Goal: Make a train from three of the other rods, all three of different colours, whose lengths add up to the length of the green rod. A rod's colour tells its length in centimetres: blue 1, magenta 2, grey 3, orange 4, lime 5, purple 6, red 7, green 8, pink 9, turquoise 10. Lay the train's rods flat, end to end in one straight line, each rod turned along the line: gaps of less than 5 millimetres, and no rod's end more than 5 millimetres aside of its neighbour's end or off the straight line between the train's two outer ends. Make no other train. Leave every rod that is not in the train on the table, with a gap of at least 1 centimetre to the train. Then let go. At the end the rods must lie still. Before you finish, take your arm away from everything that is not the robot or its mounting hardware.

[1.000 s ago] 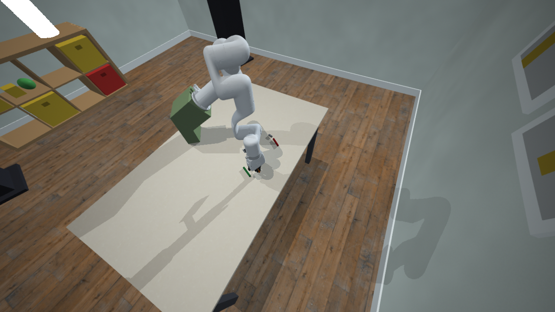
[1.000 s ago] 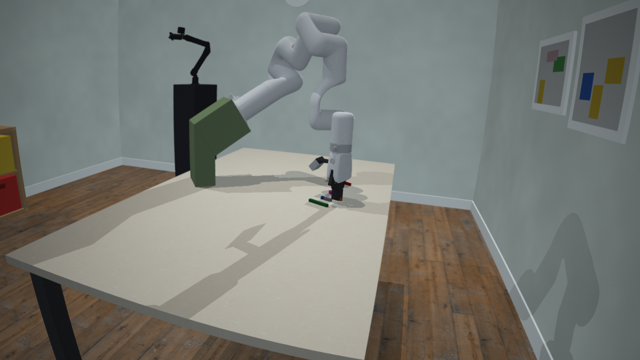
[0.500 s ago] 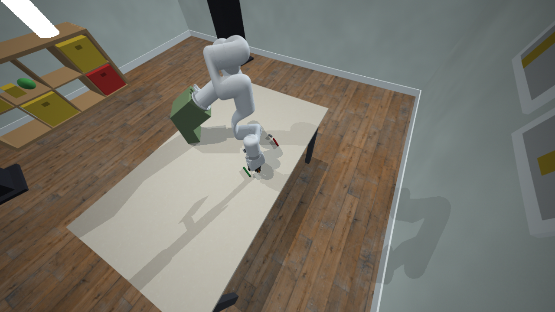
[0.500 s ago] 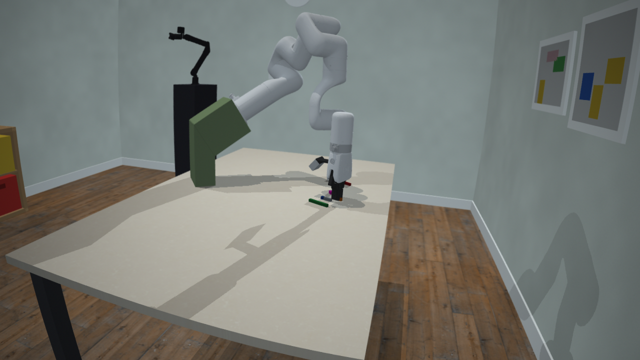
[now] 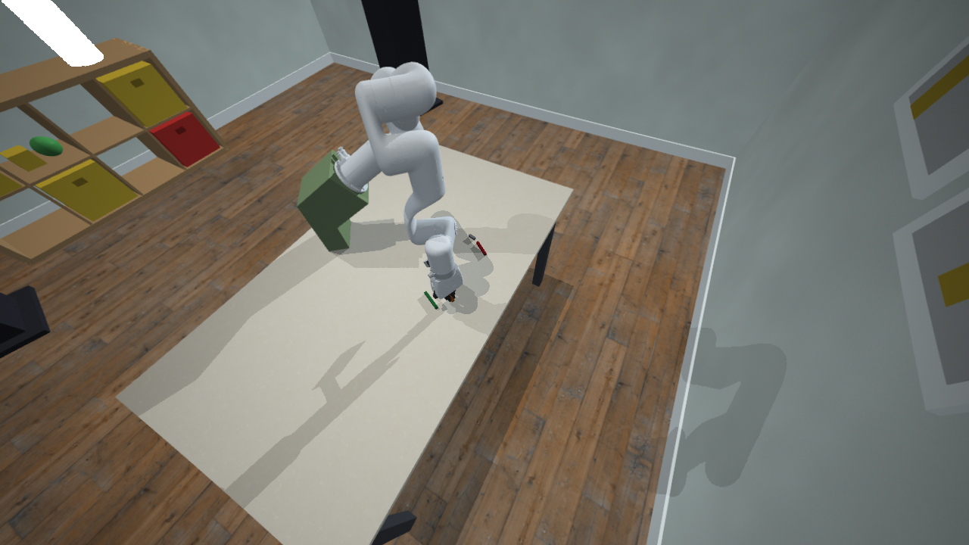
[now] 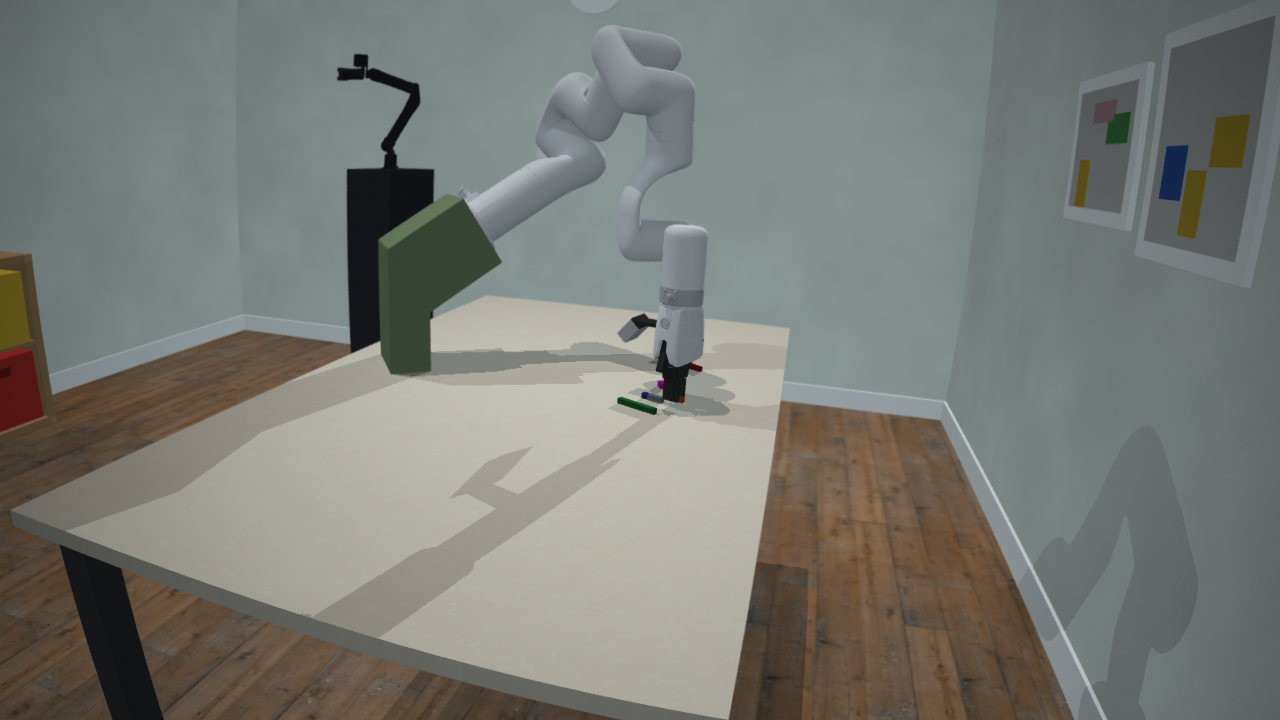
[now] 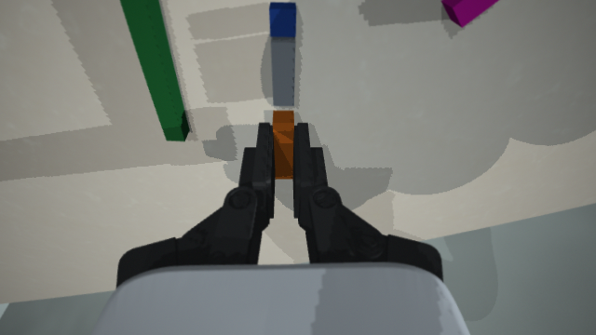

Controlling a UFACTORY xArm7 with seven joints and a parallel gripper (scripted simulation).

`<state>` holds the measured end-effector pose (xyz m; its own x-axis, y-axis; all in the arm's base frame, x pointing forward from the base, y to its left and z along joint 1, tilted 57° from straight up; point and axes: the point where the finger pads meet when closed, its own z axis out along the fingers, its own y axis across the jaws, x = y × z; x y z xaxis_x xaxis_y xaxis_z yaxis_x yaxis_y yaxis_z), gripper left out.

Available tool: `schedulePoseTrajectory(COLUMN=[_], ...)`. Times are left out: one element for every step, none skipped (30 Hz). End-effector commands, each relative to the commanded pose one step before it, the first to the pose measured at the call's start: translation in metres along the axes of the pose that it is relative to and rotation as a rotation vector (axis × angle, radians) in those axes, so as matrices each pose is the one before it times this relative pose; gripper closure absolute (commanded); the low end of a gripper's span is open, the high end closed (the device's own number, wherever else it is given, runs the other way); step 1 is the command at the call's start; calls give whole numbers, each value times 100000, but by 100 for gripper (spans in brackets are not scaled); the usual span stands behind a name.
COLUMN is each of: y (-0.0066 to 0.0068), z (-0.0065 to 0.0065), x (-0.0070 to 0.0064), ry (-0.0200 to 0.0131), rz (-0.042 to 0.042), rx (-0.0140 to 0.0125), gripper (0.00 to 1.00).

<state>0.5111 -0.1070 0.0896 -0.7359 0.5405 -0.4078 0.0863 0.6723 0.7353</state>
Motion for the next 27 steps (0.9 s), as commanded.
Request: schedulePoseTrajectory(y=[-81, 0, 0, 0, 0, 0, 0, 0, 0, 0, 0, 0, 0, 0, 0, 0, 0, 0, 0, 0, 0, 0, 0, 0, 0, 0, 0], z=[227, 89, 89, 87, 82, 75, 66, 56, 45, 0, 0, 34, 22, 13, 5, 1, 0, 0, 0, 0, 0, 0, 0, 0, 0, 0, 0], x=[-102, 0, 0, 1, 0, 0, 0, 0, 0, 0, 0, 0, 0, 0, 0, 0, 0, 0, 0, 0, 0, 0, 0, 0, 0, 0, 0], ry=[-237, 0, 0, 1, 0, 0, 0, 0, 0, 0, 0, 0, 0, 0, 0, 0, 0, 0, 0, 0, 0, 0, 0, 0, 0, 0, 0], rz=[40, 0, 0, 0, 0, 0, 0, 0, 0, 0, 0, 0, 0, 0, 0, 0, 0, 0, 0, 0, 0, 0, 0, 0, 0, 0, 0], rx=[155, 0, 0, 1, -1, 0, 0, 0, 0, 0, 0, 0, 0, 0, 0, 0, 0, 0, 0, 0, 0, 0, 0, 0, 0, 0, 0], gripper=[96, 96, 96, 96, 96, 96, 96, 96, 96, 96, 96, 96, 96, 96, 96, 96, 96, 96, 96, 96, 96, 96, 96, 96, 96, 96, 96])
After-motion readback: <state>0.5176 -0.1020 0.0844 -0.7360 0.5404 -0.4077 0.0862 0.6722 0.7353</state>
